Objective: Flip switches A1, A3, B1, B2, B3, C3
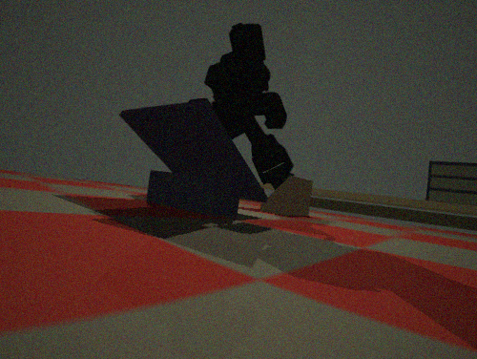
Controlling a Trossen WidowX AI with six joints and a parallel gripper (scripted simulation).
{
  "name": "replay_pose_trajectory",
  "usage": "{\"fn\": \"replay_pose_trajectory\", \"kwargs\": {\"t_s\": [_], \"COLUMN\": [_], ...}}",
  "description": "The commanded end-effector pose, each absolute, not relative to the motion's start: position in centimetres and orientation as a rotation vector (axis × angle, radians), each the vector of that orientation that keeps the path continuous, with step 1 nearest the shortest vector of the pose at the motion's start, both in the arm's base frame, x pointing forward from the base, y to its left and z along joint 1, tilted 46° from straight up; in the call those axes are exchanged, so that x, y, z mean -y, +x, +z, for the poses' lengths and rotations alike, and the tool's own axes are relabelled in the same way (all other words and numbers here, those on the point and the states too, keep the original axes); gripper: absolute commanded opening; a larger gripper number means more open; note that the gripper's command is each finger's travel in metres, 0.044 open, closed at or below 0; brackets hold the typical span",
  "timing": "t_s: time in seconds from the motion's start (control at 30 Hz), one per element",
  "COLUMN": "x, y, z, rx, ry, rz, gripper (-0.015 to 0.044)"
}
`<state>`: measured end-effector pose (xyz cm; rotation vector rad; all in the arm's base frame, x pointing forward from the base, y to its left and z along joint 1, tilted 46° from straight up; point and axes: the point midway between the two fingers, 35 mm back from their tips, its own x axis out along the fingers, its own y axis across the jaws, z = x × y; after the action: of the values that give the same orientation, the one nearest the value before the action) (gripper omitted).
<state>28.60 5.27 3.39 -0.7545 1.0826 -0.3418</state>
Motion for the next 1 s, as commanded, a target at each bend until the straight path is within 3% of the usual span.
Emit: {"fn": "replay_pose_trajectory", "kwargs": {"t_s": [0.0,0.17,0.4,0.97], "x": [-6.6,-9.2,-7.7,-4.8], "y": [28.1,26.0,26.2,28.2], "z": [4.4,7.6,9.1,5.9], "rx": [-1.087,-1.104,-1.104,-1.077], "ry": [-0.747,-0.750,-0.751,-0.754], "rz": [-0.339,-0.347,-0.348,-0.338], "gripper": [0.0000,0.0000,0.0000,0.0000]}}
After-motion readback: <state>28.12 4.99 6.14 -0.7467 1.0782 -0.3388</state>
